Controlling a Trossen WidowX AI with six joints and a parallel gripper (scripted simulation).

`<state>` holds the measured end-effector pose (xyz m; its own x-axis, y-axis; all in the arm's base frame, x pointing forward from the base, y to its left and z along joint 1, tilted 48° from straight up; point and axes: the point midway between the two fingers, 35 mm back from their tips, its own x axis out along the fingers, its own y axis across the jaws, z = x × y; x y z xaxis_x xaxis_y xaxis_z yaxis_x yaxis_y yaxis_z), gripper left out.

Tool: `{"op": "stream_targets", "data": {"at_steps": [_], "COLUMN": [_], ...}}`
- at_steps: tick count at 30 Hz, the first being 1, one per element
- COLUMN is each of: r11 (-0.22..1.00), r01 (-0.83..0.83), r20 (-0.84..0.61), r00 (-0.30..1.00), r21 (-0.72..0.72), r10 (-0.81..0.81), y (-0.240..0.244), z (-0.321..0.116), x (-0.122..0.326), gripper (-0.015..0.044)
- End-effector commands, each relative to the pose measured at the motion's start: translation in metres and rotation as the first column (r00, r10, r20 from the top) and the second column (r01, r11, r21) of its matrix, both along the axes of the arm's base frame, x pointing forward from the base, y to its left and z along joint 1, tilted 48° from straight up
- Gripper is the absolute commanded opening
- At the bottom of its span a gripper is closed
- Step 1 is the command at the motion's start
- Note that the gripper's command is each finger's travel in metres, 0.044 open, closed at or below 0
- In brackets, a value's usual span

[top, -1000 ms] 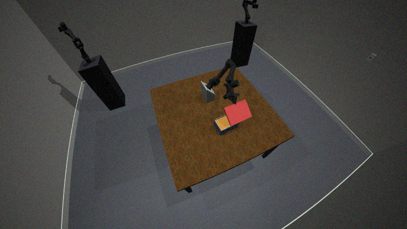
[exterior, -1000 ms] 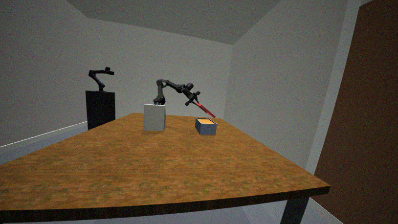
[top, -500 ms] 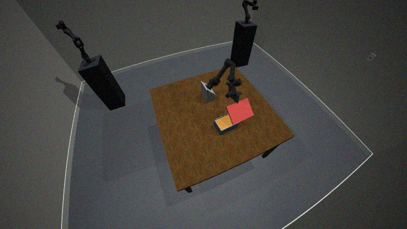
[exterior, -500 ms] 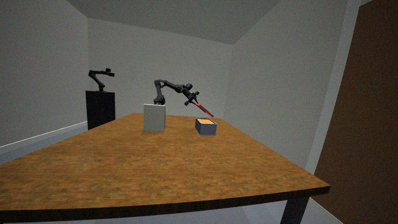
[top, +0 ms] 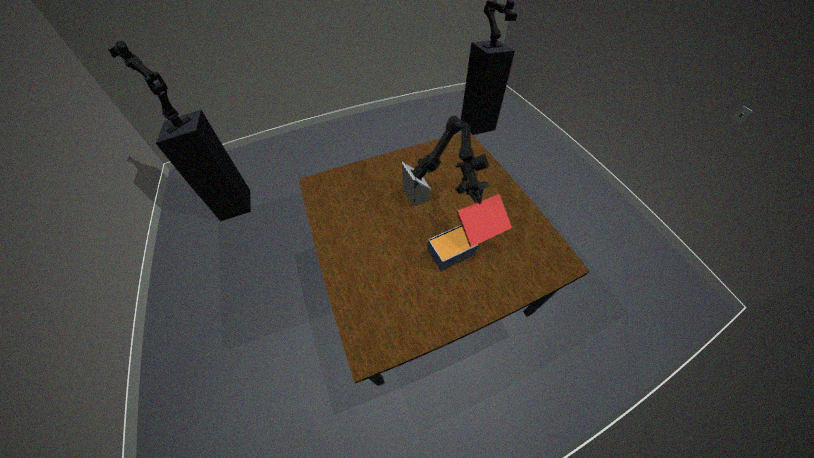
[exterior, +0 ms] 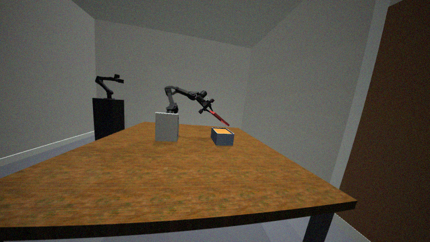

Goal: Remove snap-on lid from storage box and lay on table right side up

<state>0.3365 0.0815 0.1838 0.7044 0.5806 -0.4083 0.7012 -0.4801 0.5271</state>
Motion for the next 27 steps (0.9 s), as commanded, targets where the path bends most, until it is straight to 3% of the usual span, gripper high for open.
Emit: {"op": "stream_targets", "data": {"at_steps": [1, 27], "r11": [1.0, 1.0], "r01": [0.012, 0.012], "r20": [0.011, 0.012], "r00": [1.0, 1.0], "r21": [-0.001, 0.002], "r10": [-0.012, -0.012], "y": [0.003, 0.036], "z": [0.01, 0.049], "x": [0.001, -0.01], "gripper": [0.0, 0.0]}}
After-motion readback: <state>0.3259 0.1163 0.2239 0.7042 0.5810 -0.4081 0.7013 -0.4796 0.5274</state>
